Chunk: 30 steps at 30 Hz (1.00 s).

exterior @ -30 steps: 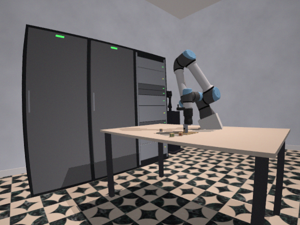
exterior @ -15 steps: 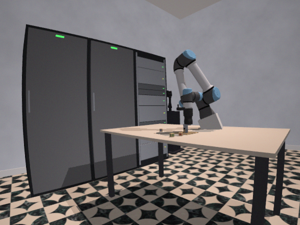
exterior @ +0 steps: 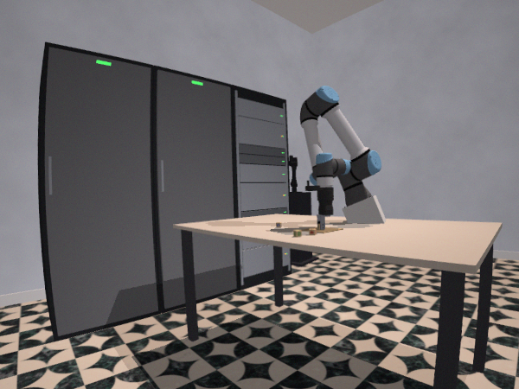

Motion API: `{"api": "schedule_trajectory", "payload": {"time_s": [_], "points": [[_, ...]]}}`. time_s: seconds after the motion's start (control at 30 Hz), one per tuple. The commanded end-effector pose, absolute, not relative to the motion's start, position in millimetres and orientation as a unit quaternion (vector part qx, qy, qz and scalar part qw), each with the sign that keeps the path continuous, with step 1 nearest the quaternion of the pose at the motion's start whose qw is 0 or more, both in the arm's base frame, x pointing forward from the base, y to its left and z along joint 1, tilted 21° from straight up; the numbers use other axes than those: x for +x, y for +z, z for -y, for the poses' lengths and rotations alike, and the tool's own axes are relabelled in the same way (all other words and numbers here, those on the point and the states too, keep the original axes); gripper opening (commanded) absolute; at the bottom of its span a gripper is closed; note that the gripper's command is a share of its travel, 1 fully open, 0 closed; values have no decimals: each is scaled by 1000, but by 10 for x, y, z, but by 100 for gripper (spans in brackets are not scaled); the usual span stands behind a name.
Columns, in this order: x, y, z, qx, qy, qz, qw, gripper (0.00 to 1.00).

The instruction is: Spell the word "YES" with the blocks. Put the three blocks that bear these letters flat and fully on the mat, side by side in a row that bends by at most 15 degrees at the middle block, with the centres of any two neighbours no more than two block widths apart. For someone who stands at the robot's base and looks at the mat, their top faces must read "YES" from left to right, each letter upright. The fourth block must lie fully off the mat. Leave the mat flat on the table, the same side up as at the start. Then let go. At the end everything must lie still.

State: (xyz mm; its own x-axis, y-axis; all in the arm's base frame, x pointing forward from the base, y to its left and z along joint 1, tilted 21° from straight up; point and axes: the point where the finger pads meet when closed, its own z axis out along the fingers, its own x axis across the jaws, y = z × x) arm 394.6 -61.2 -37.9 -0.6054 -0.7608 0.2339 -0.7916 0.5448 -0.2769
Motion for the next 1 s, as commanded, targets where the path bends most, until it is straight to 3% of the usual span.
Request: {"api": "schedule_trajectory", "payload": {"time_s": [0.0, 0.97], "points": [[3937, -385, 608, 442, 178, 878, 43, 49], [3903, 310, 353, 442, 181, 877, 41, 49]]}}
